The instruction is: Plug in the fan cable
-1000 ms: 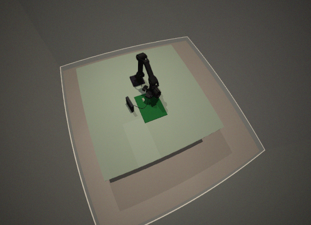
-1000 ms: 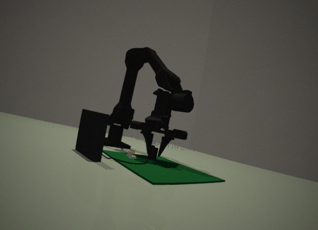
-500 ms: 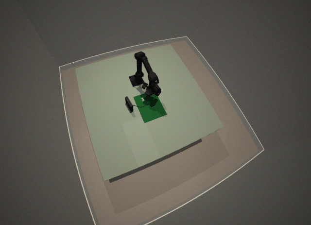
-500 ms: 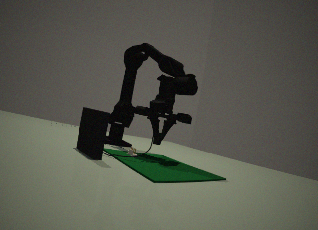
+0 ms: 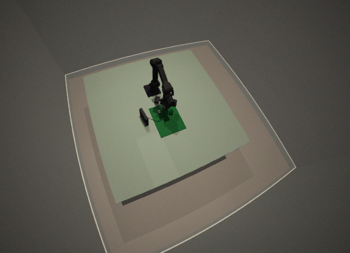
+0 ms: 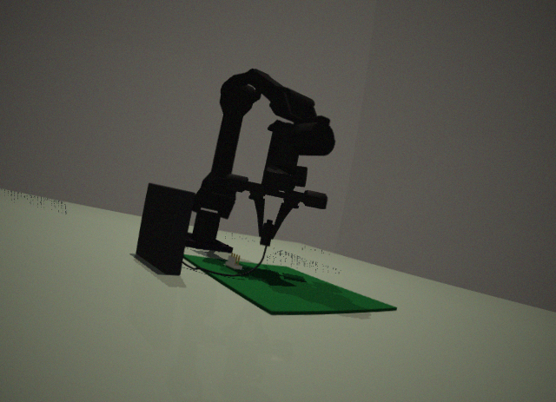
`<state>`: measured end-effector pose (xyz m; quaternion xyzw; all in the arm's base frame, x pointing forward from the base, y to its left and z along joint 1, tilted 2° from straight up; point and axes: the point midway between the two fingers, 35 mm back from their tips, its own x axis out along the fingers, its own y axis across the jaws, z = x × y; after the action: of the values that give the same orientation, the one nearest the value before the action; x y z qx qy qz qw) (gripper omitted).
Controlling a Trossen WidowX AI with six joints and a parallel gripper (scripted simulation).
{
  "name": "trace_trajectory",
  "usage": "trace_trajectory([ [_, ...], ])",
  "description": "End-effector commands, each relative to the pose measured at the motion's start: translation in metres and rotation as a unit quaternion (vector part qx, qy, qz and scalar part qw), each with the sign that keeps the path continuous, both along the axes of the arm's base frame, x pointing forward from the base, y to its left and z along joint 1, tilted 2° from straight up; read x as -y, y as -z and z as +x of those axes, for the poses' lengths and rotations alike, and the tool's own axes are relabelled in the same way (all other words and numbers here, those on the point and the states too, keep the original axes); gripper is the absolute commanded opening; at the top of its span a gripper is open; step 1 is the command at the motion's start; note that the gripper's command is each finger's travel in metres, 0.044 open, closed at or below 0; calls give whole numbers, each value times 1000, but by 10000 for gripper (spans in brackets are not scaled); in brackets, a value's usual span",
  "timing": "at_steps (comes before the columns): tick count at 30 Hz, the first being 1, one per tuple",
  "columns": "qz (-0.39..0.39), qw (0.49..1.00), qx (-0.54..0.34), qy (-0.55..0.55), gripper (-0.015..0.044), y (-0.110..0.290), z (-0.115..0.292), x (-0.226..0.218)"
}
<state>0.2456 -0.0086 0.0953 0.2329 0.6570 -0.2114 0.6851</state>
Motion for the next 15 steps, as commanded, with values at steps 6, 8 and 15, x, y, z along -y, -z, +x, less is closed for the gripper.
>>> trace_trajectory([
  [6,-7,989,2,-148,0,1,0,26],
  [8,-8,983,2,-182,0,1,-1,31],
  [15,-15,954,4,-300,0,1,-3,52],
])
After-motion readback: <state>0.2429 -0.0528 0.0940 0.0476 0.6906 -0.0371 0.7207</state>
